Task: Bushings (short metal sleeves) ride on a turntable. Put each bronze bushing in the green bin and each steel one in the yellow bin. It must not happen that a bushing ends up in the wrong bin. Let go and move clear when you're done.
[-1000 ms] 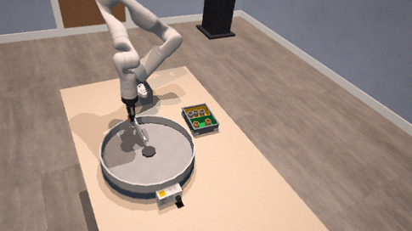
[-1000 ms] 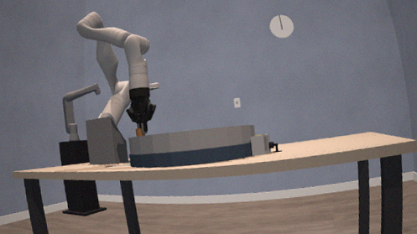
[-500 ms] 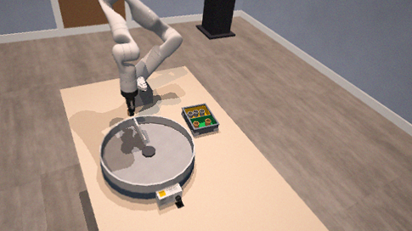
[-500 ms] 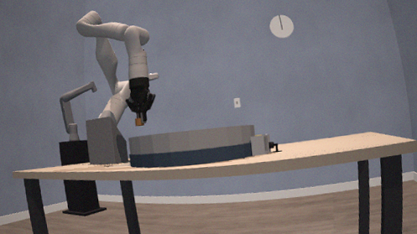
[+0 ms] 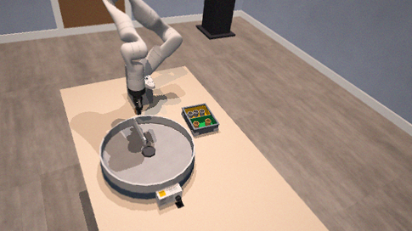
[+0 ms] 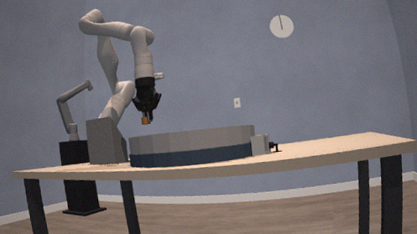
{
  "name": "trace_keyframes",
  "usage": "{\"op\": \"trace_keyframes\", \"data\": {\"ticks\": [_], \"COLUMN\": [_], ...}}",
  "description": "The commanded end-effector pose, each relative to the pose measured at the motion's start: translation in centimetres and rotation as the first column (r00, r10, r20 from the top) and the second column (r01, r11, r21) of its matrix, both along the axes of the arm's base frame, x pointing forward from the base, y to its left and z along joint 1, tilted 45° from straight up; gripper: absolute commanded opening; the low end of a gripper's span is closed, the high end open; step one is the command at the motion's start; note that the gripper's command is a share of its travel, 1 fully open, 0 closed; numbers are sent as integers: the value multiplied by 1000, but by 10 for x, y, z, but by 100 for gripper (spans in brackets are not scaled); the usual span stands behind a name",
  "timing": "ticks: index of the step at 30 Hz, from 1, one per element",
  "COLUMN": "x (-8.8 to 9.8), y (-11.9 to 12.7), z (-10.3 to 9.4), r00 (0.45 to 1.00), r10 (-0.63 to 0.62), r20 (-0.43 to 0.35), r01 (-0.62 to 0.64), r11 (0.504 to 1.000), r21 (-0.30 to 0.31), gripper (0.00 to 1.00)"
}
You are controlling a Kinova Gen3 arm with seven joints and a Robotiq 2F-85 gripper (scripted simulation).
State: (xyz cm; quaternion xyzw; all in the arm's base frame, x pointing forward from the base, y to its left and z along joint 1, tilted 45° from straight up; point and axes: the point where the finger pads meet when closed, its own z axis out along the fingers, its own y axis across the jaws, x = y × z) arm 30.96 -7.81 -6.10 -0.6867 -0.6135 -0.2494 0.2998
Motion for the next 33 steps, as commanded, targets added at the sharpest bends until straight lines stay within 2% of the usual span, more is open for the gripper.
{"op": "trace_keyframes", "data": {"ticks": [1, 2, 7, 12, 17, 20, 24, 30, 33], "x": [4, 4, 14, 14, 24, 24, 32, 34, 40], "y": [10, 10, 47, 47, 83, 83, 112, 120, 142], "z": [13, 13, 50, 50, 87, 87, 117, 124, 147], "r00": [1000, 1000, 1000, 1000, 1000, 1000, 1000, 1000, 1000], "r10": [5, 5, 5, 5, 5, 5, 6, 6, 6], "r20": [1, 1, 1, 1, 2, 2, 2, 2, 2], "r01": [-5, -5, -5, -5, -5, -5, -6, -6, -6], "r11": [1000, 1000, 1000, 1000, 1000, 1000, 1000, 1000, 1000], "r21": [-9, -9, -9, -9, -9, -9, -9, -9, -9], "gripper": [0, 0, 0, 0, 0, 0, 0, 0, 0]}}
